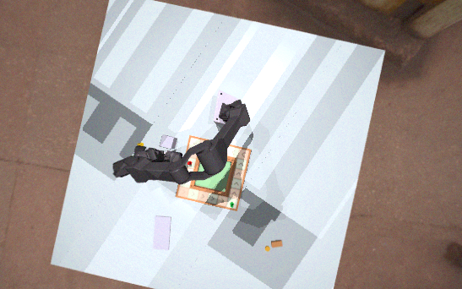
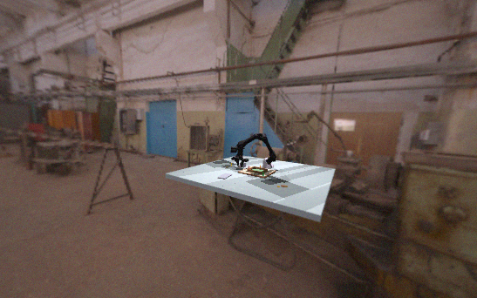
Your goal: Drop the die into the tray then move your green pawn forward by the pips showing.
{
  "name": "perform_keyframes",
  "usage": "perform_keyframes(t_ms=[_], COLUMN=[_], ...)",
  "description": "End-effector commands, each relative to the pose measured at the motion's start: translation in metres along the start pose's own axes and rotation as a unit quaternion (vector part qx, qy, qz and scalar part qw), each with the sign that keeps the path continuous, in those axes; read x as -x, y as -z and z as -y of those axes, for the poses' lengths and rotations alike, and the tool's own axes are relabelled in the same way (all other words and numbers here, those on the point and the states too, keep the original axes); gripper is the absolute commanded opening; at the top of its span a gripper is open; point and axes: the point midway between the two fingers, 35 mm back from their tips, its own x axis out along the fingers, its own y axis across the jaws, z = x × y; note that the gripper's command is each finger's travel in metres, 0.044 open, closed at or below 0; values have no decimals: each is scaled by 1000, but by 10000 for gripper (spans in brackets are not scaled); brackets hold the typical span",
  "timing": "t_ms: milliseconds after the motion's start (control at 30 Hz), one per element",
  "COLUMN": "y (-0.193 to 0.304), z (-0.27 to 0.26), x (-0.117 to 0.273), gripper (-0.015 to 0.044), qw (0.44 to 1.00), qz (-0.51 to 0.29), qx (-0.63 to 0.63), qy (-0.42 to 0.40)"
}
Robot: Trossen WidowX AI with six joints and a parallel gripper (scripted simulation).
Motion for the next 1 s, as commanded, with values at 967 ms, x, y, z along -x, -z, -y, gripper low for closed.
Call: perform_keyframes(t_ms=[967], y=[-1], z=[1], x=[121], gripper=[0], qw=[1000], qz=[1], qx=[-4], qy=[-1])
